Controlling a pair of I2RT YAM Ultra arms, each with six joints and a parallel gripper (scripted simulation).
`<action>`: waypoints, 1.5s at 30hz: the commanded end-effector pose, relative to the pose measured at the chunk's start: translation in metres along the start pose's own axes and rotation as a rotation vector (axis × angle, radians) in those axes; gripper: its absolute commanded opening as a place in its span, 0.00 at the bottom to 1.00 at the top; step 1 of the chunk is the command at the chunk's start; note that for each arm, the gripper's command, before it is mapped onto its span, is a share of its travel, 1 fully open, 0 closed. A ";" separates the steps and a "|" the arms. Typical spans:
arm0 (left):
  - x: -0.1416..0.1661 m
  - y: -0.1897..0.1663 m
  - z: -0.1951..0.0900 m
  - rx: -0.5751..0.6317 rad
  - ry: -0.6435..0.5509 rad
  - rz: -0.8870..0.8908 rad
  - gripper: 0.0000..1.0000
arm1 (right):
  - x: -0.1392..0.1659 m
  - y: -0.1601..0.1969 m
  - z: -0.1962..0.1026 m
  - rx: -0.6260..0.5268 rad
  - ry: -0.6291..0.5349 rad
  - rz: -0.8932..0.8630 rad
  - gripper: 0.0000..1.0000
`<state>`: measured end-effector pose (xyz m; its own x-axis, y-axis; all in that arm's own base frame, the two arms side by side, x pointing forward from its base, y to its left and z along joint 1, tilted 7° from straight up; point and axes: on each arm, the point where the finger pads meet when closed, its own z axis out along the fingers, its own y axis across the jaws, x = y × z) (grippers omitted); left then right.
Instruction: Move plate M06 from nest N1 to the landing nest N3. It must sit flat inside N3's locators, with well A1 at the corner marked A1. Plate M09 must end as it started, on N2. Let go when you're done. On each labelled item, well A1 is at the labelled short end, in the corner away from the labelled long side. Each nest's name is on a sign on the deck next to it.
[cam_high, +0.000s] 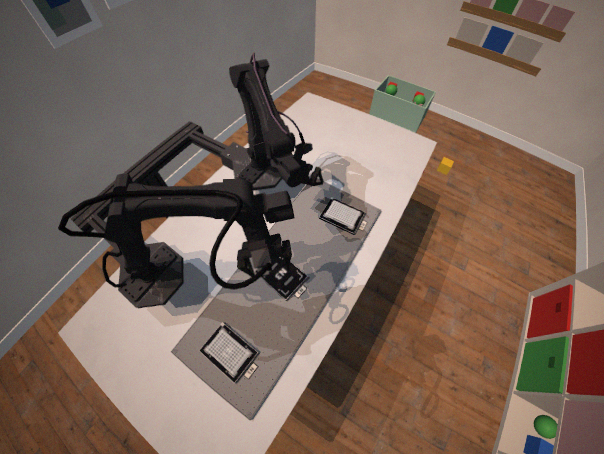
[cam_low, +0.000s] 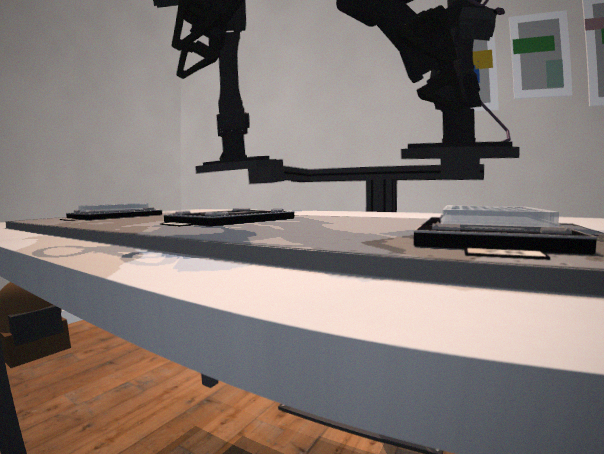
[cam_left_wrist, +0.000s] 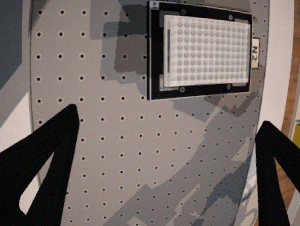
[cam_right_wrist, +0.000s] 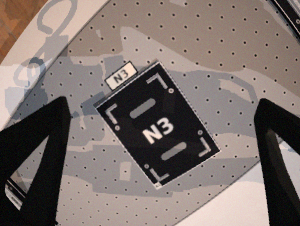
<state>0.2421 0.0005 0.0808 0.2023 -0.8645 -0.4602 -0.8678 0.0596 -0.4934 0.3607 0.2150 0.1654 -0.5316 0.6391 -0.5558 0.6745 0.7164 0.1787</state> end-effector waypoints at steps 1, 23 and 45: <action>0.005 -0.050 0.034 0.169 -0.104 -0.137 1.00 | -0.027 0.002 0.000 -0.141 -0.079 0.159 1.00; 0.028 -0.067 0.107 0.187 -0.305 -0.149 1.00 | -0.075 -0.148 0.108 -0.270 -0.314 0.589 1.00; 0.029 -0.066 0.110 0.180 -0.310 -0.142 1.00 | -0.054 -0.267 0.174 -0.124 -0.375 0.676 1.00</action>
<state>0.3459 0.0239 0.0114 0.4432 -0.7006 -0.5592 -0.7487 0.0537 -0.6607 0.2965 -0.0560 0.0058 0.1903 0.8298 -0.5245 0.7362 0.2328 0.6354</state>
